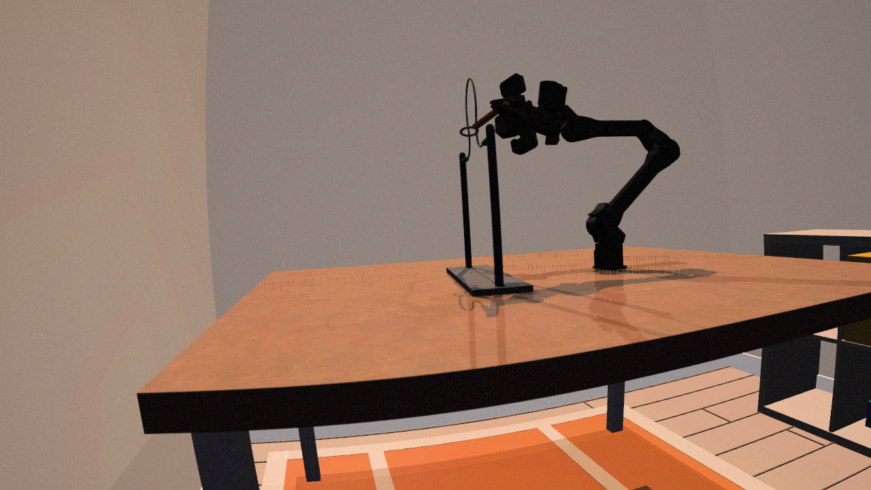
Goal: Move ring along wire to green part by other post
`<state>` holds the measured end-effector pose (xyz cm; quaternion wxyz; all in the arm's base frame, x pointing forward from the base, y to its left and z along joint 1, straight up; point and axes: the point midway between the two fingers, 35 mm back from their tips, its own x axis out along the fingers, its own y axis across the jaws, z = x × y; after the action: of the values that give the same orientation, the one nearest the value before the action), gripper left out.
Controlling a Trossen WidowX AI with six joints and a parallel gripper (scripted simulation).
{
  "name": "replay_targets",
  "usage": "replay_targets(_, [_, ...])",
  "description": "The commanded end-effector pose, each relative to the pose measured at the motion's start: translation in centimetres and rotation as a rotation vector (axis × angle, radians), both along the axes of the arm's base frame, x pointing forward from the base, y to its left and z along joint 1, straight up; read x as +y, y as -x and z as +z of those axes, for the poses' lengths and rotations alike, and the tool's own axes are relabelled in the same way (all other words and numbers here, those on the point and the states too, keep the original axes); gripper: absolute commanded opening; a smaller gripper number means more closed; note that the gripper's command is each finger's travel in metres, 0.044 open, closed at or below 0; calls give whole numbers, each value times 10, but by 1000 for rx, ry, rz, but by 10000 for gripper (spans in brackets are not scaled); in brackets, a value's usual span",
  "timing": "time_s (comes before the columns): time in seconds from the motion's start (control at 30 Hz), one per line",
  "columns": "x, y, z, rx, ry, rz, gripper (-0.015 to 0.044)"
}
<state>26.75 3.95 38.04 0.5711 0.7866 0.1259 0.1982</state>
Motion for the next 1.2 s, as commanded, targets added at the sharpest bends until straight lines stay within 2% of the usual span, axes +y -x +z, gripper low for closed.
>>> replay_targets(0.0, [-3,-1,7,0,-32,5,-150])
replay_targets(0.47, [-7,0,16,15,-8,10,-150])
replay_targets(1.17, [-6,0,10,86,282,13,-150])
